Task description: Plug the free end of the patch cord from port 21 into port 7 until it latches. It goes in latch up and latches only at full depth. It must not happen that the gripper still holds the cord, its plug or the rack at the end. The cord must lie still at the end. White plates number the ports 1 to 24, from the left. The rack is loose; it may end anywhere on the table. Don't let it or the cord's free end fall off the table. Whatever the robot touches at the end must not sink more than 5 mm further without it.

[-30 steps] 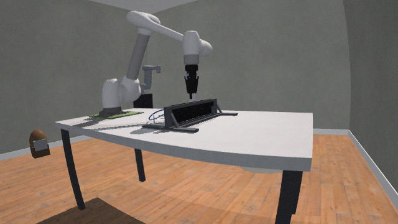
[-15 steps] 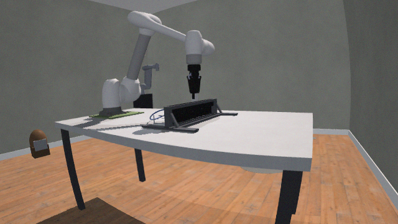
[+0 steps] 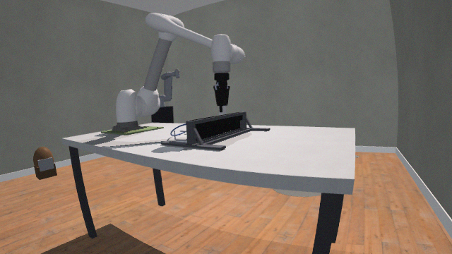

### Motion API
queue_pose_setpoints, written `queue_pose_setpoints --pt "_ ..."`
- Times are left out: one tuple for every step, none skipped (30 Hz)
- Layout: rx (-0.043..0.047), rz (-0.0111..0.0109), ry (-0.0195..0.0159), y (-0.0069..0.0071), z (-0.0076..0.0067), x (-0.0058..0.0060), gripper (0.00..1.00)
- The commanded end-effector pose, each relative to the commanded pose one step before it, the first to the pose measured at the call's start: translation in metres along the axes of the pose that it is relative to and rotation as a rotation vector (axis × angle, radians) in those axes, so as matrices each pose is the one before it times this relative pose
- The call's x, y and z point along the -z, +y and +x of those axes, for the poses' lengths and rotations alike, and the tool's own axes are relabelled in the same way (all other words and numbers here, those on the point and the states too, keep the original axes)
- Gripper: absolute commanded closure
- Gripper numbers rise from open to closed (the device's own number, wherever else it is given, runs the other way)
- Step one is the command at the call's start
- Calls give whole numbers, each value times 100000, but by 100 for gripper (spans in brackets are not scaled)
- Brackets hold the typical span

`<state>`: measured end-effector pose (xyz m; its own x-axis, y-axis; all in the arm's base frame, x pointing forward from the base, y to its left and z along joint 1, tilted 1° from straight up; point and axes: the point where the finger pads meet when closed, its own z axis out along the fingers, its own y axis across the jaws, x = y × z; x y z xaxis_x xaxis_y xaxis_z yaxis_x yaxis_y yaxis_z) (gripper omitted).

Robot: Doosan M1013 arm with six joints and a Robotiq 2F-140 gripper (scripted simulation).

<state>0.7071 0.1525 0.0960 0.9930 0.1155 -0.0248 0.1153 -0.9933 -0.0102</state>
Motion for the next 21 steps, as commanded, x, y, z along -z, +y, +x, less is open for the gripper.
queue_pose_setpoints --pt "3 19 12 -2 -1 15 100" --pt "0 0 0 0 0 0 100" --pt "0 0 0 0 0 0 100" --pt "0 0 0 0 0 0 100" --pt "0 0 0 0 0 0 100" --pt "0 0 0 0 0 0 100" --pt "0 0 0 0 0 0 100" --pt "0 0 0 0 0 0 100" --pt "0 0 0 0 1 0 100" --pt "0 0 0 0 3 0 100" --pt "0 0 0 0 8 0 100" --pt "0 0 0 0 13 0 100" --pt "0 0 0 0 18 0 100" --pt "0 0 0 0 21 0 100" --pt "0 0 0 0 24 1 100" --pt "0 0 0 0 25 1 100" --pt "0 0 0 0 24 1 100" --pt "0 0 0 0 21 0 100" --pt "0 0 0 0 18 0 100" --pt "0 0 0 0 13 0 100" --pt "0 0 0 0 8 0 100"
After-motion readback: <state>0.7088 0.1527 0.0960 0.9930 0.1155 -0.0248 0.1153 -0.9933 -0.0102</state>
